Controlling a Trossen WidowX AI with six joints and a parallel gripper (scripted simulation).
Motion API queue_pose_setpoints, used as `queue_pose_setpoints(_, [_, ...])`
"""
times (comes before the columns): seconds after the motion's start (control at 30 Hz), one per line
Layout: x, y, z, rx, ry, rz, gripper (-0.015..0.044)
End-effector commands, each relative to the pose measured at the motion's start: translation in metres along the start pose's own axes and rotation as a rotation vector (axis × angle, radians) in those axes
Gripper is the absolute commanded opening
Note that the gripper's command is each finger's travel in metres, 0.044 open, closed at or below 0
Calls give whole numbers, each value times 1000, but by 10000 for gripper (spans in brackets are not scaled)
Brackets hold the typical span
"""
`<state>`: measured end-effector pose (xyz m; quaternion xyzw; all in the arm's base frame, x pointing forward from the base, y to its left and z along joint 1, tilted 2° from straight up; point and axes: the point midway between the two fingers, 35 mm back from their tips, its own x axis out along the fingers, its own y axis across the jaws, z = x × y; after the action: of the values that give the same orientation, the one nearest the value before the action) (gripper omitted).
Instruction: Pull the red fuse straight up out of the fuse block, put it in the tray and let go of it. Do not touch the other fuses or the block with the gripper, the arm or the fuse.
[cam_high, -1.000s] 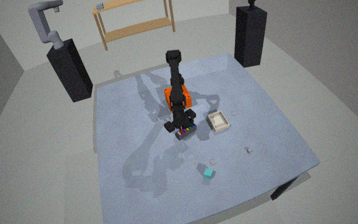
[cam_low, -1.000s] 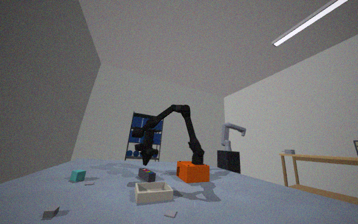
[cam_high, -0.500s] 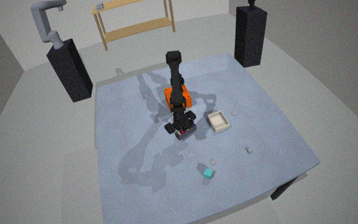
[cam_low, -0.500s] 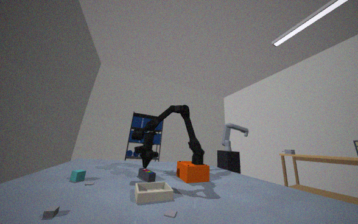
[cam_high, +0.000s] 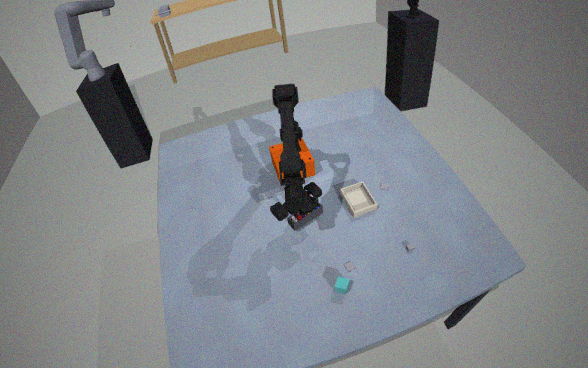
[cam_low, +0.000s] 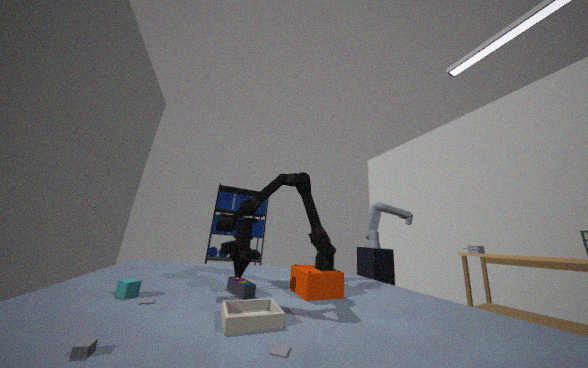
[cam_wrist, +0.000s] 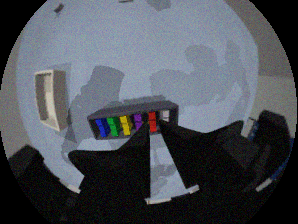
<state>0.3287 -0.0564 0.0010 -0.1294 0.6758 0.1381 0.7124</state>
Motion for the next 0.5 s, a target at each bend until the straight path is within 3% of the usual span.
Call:
queue_pose_setpoints(0.0, [4, 0, -1, -4, 7, 0, 72])
queue_pose_setpoints(0.47, [11, 0, -1, -4, 7, 0, 72])
